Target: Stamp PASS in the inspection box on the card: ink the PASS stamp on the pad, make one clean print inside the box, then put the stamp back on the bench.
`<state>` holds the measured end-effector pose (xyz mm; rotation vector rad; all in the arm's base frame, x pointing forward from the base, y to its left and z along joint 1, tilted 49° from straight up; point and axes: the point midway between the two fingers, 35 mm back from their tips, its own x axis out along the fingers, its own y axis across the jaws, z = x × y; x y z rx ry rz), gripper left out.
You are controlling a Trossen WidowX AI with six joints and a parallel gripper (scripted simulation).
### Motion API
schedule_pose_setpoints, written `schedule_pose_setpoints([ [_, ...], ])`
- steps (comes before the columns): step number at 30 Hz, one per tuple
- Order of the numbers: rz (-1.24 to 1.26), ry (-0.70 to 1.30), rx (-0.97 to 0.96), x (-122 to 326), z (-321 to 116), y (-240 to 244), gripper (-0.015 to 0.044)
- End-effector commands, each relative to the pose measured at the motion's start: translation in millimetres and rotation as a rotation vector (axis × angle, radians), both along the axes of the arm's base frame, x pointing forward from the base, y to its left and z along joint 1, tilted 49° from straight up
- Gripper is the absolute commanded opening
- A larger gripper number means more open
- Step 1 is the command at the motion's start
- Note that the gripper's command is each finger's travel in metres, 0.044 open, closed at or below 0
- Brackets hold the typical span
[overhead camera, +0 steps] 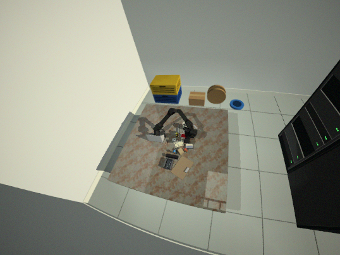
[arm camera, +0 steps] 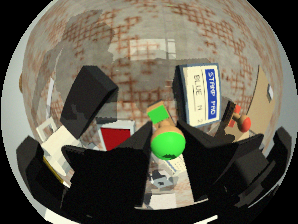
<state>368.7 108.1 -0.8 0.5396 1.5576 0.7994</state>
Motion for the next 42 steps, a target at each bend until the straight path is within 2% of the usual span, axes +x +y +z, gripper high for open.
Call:
schedule_pose_setpoints([
  [1, 0.005, -0.004, -0.005, 0.2, 1.5, -2.2, 0.0],
  [42, 0.003, -0.003, -0.003, 2.4, 14.8, -17.1, 0.0],
])
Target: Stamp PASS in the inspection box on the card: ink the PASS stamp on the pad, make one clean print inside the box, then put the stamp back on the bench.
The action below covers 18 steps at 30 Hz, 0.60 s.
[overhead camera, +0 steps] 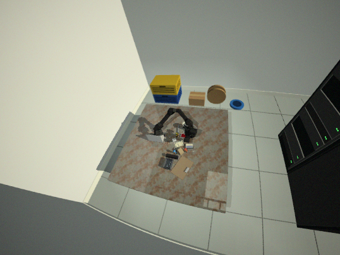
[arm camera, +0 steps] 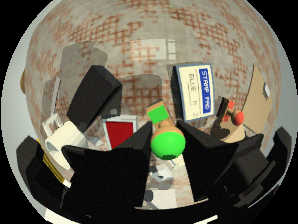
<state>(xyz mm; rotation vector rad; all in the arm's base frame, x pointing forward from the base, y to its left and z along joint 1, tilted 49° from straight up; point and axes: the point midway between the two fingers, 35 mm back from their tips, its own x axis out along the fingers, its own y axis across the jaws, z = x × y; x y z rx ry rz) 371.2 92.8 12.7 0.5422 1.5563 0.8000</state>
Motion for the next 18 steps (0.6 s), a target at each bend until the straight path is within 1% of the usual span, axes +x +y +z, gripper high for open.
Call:
schedule_pose_setpoints([
  [1, 0.005, -0.003, -0.005, 0.0, 1.5, -2.2, 0.0],
  [18, 0.004, -0.003, -0.004, 0.6, 7.1, -8.3, 0.0],
])
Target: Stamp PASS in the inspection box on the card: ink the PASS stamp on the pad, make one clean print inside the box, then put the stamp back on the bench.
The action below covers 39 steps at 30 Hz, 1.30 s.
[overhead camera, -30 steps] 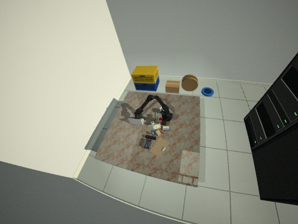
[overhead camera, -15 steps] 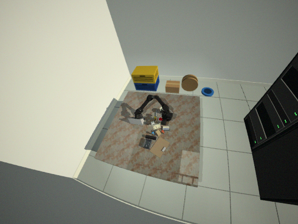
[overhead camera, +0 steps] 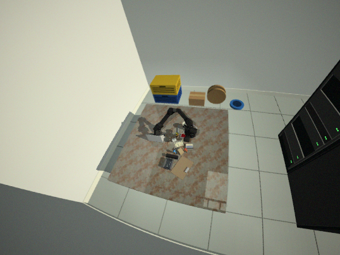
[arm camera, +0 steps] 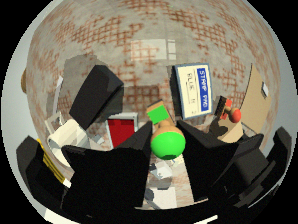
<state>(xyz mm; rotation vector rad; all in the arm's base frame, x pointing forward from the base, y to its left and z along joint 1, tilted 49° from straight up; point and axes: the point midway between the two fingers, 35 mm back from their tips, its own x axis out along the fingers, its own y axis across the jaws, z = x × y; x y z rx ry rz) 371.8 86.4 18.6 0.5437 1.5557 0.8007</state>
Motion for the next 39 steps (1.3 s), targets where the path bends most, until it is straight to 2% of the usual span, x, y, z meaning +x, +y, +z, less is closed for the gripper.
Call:
schedule_pose_setpoints([
  [1, 0.005, -0.003, -0.005, -0.1, 1.5, -2.2, 0.0],
  [10, 0.005, -0.003, -0.005, -1.7, 6.0, -3.5, 0.0],
  [30, 0.005, 0.001, -0.002, -65.7, 58.6, 27.2, 0.0],
  [39, 0.005, 0.001, -0.002, -68.1, 59.3, 28.8, 0.0],
])
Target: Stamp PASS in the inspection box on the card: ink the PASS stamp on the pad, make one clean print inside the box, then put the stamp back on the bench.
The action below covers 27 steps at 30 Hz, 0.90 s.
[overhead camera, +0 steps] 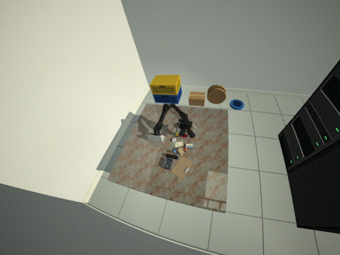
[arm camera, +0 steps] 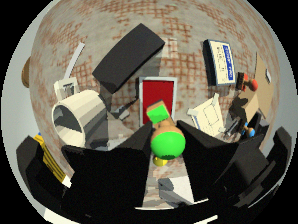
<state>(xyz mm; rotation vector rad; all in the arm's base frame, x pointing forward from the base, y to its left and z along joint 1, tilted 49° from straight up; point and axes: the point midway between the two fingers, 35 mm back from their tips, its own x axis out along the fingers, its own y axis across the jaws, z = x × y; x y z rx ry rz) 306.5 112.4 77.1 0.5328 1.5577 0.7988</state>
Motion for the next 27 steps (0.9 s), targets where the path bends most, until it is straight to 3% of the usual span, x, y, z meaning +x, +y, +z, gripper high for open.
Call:
schedule_pose_setpoints([
  [1, -0.001, 0.003, 0.006, -2.9, 0.3, 3.2, 0.0],
  [27, -0.004, -0.001, 0.006, -4.7, -11.5, 15.8, 0.0],
])
